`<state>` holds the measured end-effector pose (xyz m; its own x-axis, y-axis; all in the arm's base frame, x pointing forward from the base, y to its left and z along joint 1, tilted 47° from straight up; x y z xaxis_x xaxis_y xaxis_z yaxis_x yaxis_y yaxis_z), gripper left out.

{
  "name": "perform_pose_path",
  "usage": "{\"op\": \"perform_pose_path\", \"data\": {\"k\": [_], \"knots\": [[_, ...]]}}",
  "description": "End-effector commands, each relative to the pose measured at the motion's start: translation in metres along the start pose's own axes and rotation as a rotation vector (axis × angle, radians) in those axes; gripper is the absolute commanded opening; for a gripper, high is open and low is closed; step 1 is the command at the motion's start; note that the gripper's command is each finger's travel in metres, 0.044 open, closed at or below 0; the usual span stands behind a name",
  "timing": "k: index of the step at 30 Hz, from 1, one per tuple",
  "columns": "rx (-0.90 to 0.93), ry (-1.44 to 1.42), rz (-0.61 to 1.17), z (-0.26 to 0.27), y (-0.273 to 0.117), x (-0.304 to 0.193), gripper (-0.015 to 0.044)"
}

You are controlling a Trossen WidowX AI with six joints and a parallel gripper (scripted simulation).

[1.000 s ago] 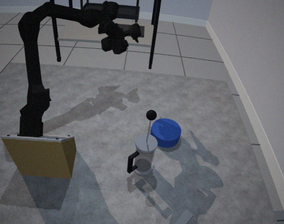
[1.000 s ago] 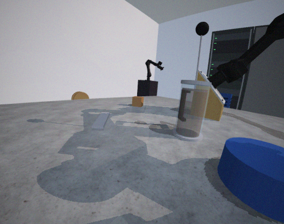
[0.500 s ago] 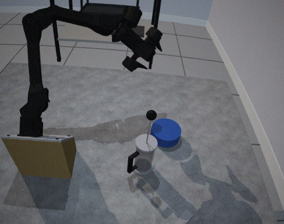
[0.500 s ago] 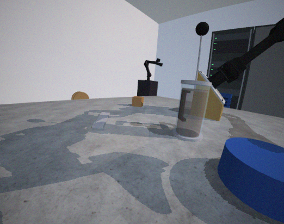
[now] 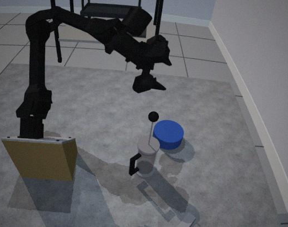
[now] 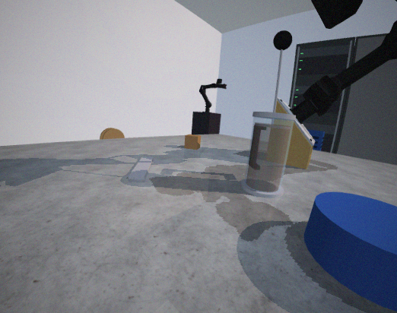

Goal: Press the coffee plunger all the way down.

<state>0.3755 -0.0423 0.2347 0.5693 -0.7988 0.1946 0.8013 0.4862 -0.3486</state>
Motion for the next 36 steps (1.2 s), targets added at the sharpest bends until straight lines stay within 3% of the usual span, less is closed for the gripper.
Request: {"op": "perform_pose_path", "data": {"k": [1, 10, 20, 36], "knots": [[-0.019, -0.214, -0.045, -0.057, -0.034, 0.02, 0.044], [-0.047, -0.518, -0.152, -0.128, -0.097, 0.029, 0.044], [-0.045, -0.518, -0.153, -0.15, -0.059, -0.013, 0.044], [-0.045, -0.52, -0.152, -0.149, -0.04, -0.009, 0.044]]}}
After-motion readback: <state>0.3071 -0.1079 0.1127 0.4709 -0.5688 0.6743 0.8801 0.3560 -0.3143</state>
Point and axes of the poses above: the point midway between the two fingers, 35 mm back from their tips, its own y axis out along the fingers, its own z axis across the jaws, x = y × z, the point moved 2 cm from there along -y, back along the fingers, and after that the axes turned 4 degrees about -y, right-handed, at the moved point
